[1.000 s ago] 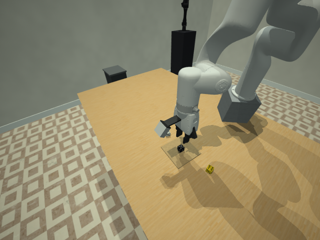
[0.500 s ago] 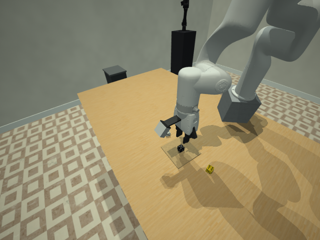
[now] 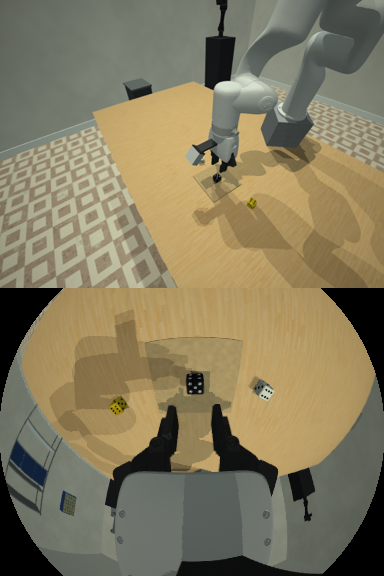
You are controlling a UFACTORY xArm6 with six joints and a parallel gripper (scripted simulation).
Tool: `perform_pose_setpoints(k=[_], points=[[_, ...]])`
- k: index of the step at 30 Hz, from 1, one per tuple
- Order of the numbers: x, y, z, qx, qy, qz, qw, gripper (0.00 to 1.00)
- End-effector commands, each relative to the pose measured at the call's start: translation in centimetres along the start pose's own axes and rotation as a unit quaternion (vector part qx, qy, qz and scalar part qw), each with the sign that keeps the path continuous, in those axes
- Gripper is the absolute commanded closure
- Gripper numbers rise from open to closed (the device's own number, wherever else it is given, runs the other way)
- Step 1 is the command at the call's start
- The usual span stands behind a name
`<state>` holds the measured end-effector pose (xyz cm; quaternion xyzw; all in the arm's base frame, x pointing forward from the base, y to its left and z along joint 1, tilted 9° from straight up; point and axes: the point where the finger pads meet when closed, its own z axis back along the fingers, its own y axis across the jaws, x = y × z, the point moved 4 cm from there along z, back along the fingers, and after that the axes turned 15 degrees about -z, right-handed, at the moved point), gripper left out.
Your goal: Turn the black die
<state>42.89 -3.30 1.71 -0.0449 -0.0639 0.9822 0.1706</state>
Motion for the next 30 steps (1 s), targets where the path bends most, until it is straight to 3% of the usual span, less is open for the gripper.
perform_pose_setpoints(k=[1,30], points=[[-0.1,0.0,-0.1,-0.001,0.002,0.000,1.000,0.58],[-0.1,0.1,-4.0,-0.001,0.002,0.000,1.000,0.58]])
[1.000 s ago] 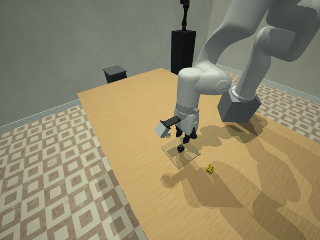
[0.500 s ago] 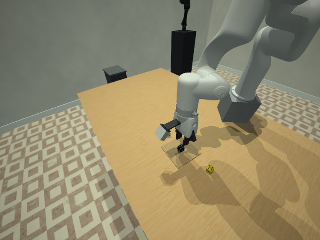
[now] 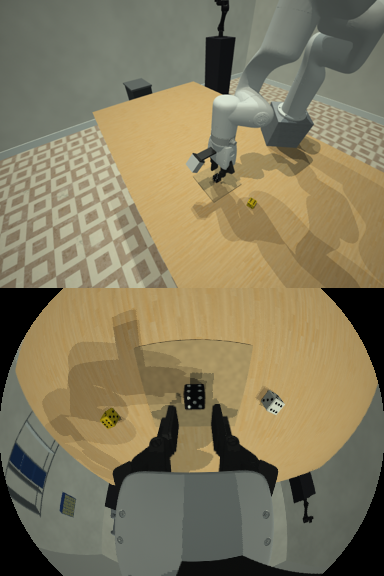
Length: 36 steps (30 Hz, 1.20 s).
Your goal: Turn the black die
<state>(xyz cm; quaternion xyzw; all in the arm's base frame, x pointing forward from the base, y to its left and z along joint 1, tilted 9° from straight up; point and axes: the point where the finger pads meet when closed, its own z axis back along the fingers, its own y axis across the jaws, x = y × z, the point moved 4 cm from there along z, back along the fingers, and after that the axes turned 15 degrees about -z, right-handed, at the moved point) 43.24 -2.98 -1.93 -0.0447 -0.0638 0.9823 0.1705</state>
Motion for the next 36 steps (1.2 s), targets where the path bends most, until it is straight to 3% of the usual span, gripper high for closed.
perform_pose_setpoints(k=[1,36], points=[[-0.14,-0.03,-0.49,-0.001,0.002,0.000,1.000,0.58],[-0.14,-0.01,-1.34,-0.001,0.002,0.000,1.000,0.58]])
